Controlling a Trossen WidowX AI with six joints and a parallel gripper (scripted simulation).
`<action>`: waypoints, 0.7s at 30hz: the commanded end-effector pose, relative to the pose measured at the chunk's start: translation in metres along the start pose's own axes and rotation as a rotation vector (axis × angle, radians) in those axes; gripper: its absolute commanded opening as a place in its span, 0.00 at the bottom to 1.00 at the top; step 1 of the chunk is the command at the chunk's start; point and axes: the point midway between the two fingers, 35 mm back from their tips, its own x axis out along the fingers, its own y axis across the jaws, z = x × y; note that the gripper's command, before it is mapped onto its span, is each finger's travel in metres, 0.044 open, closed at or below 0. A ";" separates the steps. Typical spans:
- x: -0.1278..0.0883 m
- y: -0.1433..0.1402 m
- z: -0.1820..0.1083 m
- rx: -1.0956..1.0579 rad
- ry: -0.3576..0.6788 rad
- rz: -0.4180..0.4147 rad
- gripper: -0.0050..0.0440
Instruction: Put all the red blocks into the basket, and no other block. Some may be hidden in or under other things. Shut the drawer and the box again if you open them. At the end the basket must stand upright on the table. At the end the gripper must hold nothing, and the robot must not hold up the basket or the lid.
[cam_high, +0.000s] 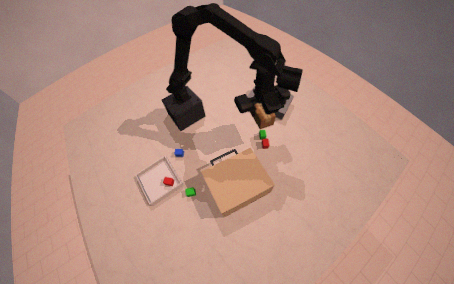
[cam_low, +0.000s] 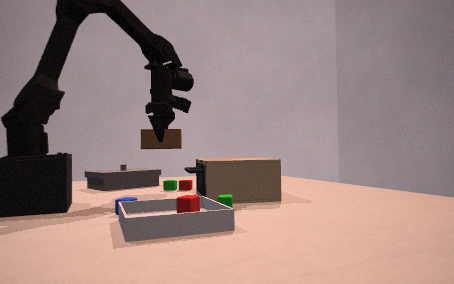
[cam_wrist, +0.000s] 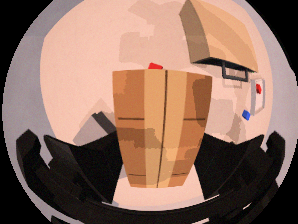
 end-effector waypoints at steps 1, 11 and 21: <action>-0.001 -0.008 -0.033 -0.272 -0.002 0.003 0.10; -0.001 -0.025 -0.077 -0.806 -0.003 0.003 0.10; 0.006 -0.028 -0.084 -0.993 -0.003 0.003 0.10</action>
